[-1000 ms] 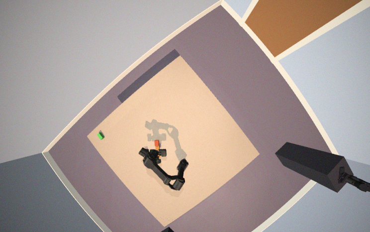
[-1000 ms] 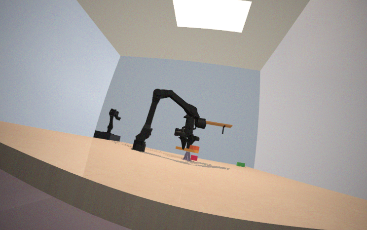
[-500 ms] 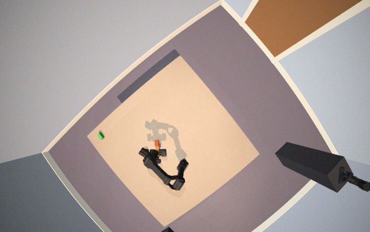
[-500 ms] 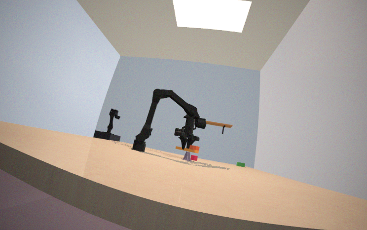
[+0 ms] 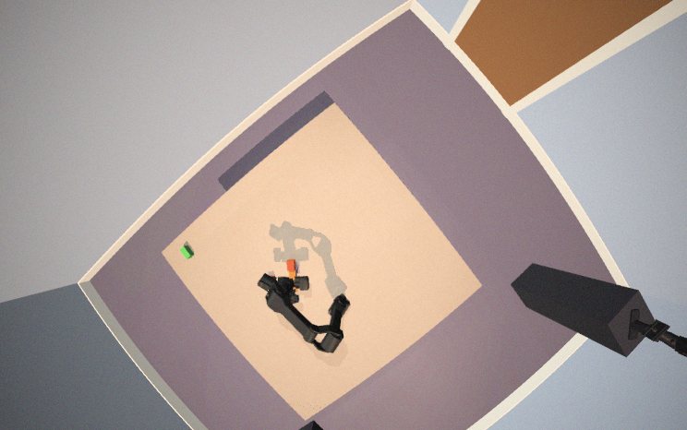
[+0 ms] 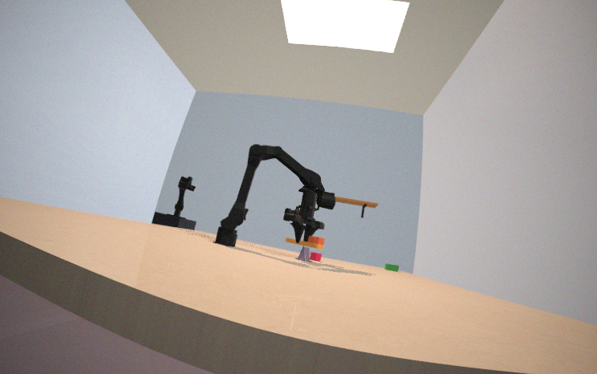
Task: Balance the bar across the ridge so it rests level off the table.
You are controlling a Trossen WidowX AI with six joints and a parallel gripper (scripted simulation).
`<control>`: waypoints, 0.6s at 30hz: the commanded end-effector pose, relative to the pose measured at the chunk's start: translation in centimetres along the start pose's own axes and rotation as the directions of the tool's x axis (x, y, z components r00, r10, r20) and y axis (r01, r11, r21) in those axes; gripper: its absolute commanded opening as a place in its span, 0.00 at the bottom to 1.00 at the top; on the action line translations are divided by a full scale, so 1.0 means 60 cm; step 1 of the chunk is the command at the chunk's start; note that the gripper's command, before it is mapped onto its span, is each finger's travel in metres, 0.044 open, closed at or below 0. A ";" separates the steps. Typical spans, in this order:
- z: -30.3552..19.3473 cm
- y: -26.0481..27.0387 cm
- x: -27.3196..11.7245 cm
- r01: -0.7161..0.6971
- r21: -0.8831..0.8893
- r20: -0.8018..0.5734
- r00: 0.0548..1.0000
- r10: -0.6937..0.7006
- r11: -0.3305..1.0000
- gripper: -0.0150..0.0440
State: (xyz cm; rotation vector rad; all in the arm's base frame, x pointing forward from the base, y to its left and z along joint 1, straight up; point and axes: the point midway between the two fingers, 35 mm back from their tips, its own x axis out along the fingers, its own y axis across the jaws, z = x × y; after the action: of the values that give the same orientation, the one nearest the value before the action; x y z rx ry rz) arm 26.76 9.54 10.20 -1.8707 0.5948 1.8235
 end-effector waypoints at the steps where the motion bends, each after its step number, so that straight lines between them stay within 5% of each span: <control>1: 0.000 0.000 0.000 0.000 0.000 0.000 1.000 0.000 1.000 0.66; 9: 0.000 0.000 0.000 0.000 0.000 0.000 1.000 0.000 1.000 1.00; 13: -0.001 -0.002 -0.013 0.000 0.000 0.000 1.000 0.000 1.000 1.00; 18: -0.004 -0.006 -0.115 0.000 0.000 0.000 1.000 0.000 1.000 1.00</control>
State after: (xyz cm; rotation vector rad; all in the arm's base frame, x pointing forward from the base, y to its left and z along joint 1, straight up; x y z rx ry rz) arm 26.82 9.56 14.20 -1.8621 0.6053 1.8401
